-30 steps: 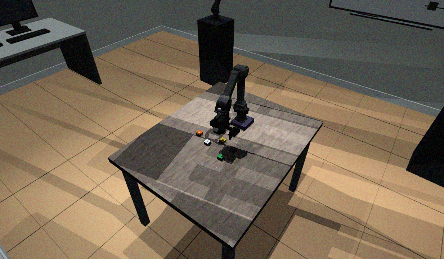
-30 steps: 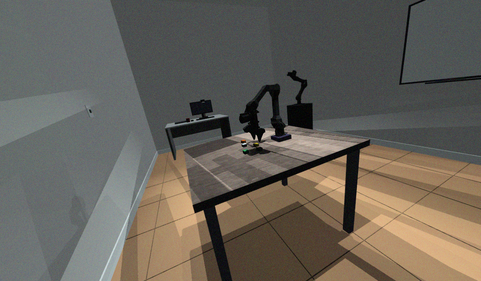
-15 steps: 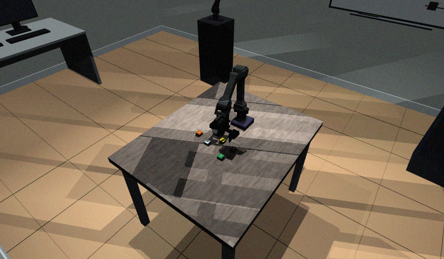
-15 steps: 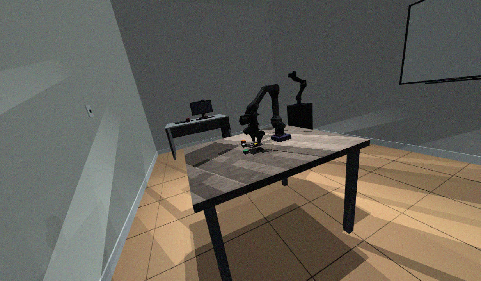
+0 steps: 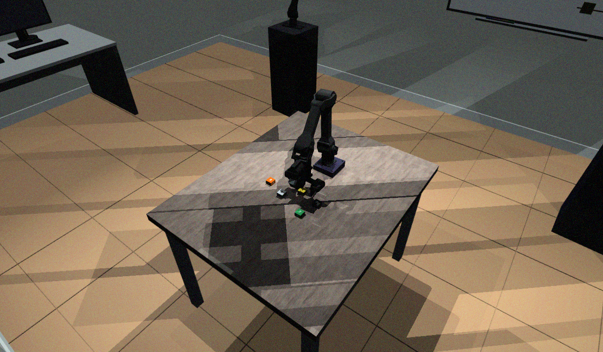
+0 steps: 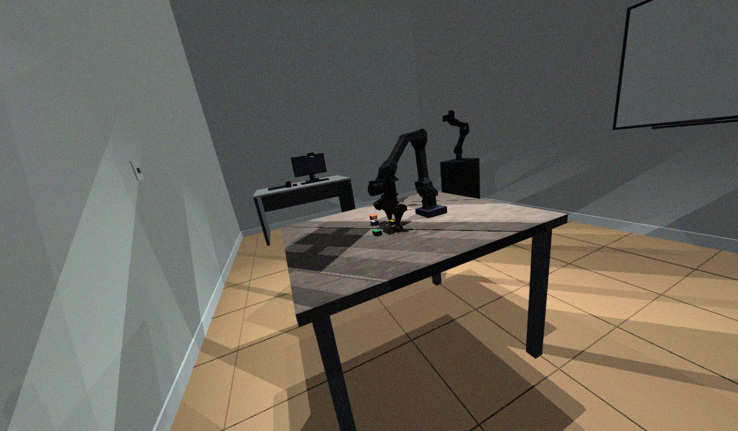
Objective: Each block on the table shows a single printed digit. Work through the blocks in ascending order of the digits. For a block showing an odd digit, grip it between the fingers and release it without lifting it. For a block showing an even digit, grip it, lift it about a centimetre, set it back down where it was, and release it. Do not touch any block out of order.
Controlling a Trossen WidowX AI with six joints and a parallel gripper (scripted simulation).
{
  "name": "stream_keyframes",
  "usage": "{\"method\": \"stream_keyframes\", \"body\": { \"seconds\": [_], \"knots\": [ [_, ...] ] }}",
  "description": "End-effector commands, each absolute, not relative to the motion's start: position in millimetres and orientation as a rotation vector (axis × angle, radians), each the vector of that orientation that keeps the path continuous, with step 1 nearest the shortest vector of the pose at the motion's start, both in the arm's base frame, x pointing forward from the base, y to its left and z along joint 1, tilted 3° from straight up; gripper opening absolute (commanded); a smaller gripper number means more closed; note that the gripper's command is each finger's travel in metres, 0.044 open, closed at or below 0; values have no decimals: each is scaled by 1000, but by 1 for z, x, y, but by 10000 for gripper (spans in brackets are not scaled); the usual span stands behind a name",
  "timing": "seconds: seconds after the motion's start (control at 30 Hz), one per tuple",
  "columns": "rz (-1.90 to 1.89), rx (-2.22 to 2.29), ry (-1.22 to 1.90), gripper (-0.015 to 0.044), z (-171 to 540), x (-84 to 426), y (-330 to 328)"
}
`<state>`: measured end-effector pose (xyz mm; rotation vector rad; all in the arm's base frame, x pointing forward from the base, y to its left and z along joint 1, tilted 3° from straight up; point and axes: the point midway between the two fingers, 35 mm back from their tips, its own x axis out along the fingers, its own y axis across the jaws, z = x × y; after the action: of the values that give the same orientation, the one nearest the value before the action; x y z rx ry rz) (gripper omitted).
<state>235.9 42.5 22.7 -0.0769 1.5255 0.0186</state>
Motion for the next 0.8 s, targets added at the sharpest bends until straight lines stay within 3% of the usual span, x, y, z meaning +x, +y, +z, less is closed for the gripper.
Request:
{"method": "stream_keyframes", "body": {
  "seconds": [0.0, 0.2, 0.77],
  "knots": [
    [18, -84, 1522, 269, 22, 237, 42],
    [18, -84, 1522, 120, 22, 237, 42],
    [18, -84, 1522, 120, 22, 237, 42]
  ]
}}
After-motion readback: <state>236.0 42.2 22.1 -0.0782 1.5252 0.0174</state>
